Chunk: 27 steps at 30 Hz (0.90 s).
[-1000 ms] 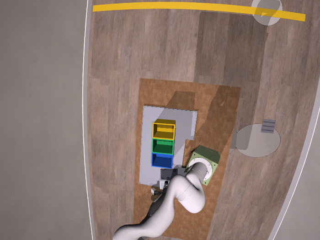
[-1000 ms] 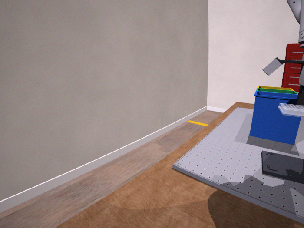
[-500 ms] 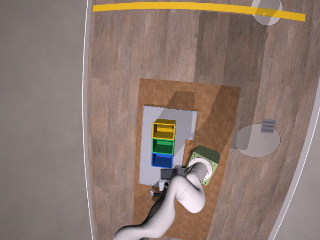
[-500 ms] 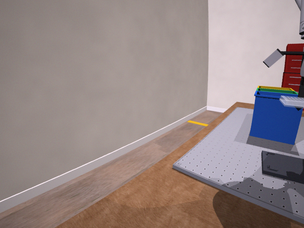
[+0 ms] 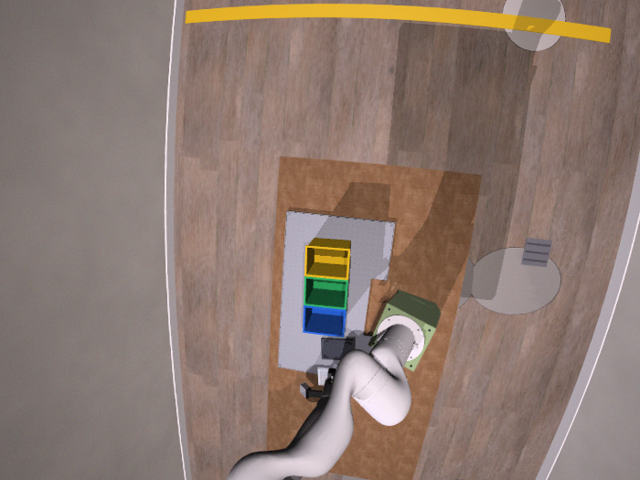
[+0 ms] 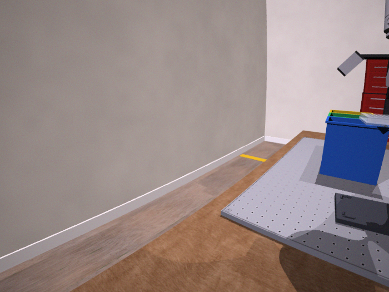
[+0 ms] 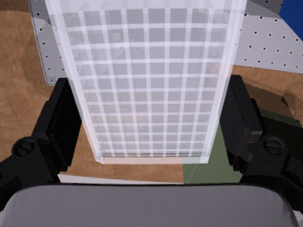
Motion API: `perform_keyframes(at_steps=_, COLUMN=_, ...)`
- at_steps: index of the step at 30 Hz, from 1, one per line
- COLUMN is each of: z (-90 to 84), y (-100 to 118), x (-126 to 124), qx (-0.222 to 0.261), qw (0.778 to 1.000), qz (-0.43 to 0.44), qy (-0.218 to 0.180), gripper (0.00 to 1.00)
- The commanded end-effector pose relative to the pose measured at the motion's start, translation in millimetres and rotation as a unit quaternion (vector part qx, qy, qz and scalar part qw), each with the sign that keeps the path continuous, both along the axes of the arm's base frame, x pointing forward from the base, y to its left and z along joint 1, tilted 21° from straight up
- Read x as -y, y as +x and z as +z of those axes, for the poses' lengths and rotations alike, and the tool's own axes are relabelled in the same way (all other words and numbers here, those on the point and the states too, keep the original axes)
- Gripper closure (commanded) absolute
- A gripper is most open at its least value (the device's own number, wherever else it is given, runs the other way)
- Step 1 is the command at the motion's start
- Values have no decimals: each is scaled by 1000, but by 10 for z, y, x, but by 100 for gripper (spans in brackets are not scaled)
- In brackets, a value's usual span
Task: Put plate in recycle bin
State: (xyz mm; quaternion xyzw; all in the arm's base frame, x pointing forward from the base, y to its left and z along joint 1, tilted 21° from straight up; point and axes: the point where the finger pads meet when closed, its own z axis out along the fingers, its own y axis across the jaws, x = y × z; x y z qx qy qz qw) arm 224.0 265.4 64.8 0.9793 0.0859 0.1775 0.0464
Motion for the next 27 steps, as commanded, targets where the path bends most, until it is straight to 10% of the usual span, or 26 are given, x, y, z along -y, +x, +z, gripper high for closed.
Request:
perform_keyframes(at_steps=1, z=98, y=-32, x=-10, qx=0, qw=1000, qz=-1, qy=-2, gripper=100)
perform_keyframes(at_steps=27, z=174, y=-29, x=115, qx=2, qw=999, qz=-33, qy=10, gripper=100)
